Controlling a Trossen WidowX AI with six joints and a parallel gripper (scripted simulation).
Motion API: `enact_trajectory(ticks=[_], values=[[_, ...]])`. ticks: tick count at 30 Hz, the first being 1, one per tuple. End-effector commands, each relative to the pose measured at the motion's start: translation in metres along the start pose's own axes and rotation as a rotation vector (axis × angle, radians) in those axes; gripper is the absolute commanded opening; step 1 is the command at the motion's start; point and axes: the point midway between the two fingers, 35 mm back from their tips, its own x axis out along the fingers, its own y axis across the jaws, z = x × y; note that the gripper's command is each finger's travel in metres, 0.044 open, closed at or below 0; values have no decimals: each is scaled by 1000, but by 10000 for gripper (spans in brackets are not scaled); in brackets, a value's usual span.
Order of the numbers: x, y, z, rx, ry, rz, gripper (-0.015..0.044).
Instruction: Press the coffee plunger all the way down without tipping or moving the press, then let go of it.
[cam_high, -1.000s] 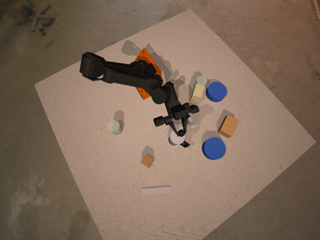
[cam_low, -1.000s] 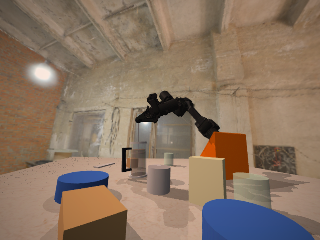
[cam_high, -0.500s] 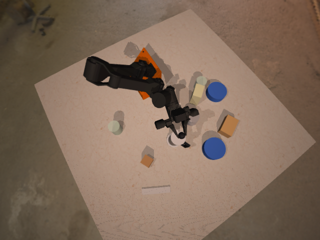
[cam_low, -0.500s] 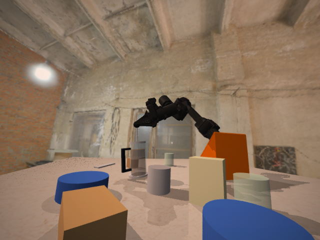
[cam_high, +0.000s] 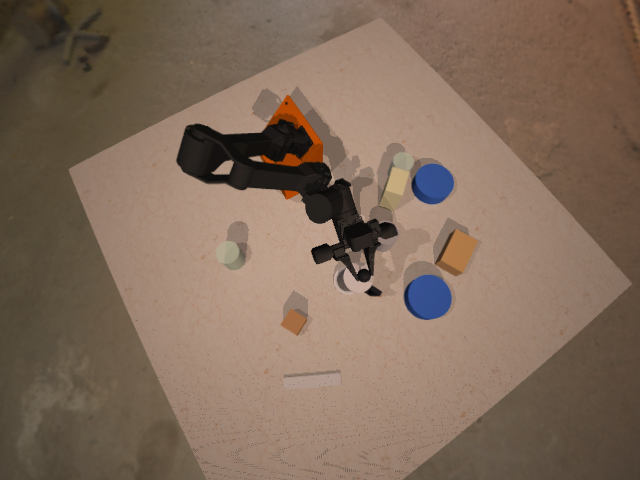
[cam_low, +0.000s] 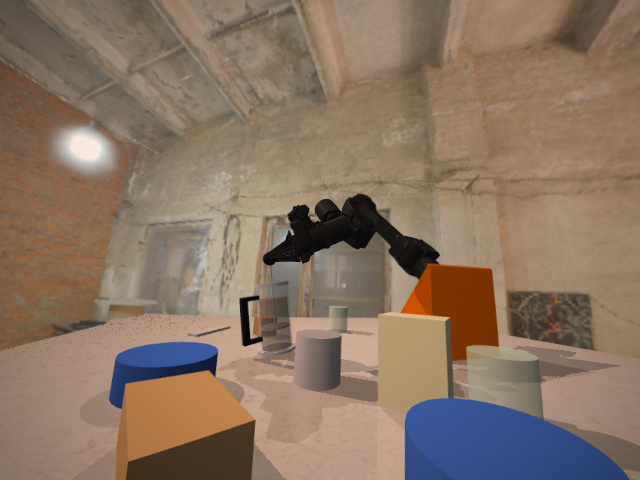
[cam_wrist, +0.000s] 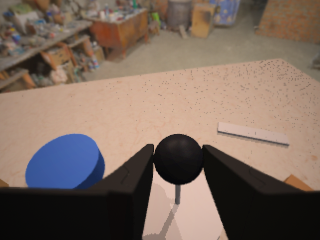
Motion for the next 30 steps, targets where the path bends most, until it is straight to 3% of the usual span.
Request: enact_trajectory(ticks=[1, 30], values=[[7, -2, -23, -29, 65, -12, 127], [16, 2, -17, -29, 64, -13, 127]])
